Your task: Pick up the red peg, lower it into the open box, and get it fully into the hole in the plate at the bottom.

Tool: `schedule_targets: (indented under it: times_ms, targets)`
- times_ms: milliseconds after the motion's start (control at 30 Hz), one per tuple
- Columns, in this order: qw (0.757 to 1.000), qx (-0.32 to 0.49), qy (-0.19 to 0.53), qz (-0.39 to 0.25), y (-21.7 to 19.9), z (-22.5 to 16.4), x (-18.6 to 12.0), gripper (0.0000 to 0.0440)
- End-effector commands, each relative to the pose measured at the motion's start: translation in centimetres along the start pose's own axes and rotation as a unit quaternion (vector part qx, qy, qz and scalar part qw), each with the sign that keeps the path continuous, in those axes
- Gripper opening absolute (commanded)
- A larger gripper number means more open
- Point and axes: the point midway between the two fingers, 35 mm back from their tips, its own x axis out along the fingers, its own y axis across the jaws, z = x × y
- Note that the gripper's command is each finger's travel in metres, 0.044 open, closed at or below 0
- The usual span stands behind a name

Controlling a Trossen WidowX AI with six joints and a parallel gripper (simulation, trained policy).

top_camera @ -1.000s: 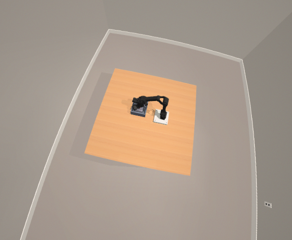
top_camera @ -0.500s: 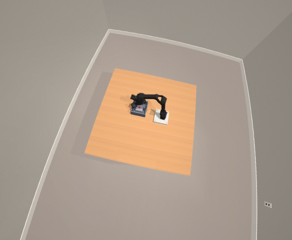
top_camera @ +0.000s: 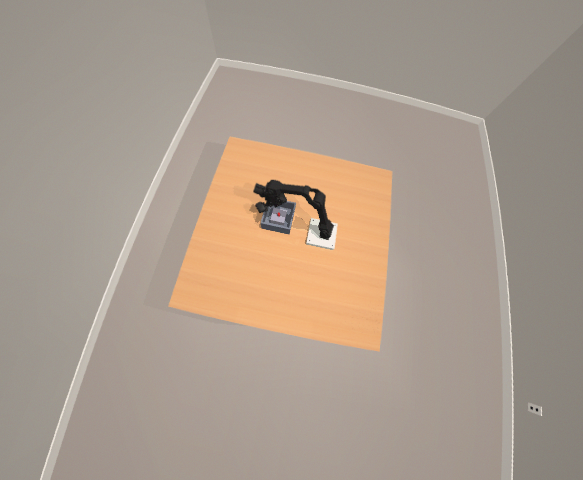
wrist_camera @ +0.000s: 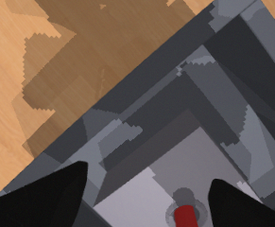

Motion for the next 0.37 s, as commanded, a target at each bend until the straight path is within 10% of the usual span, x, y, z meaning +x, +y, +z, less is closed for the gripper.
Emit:
schedule_targets:
  times_ms: [0,333]
  targets:
    - [1.0,0.004,0.015,0.001,0.8,0.2,-0.5,0.0289]
    - [0.999,0.015,0.049,-0.006,2.7,0.7,-1.8,0.0316]
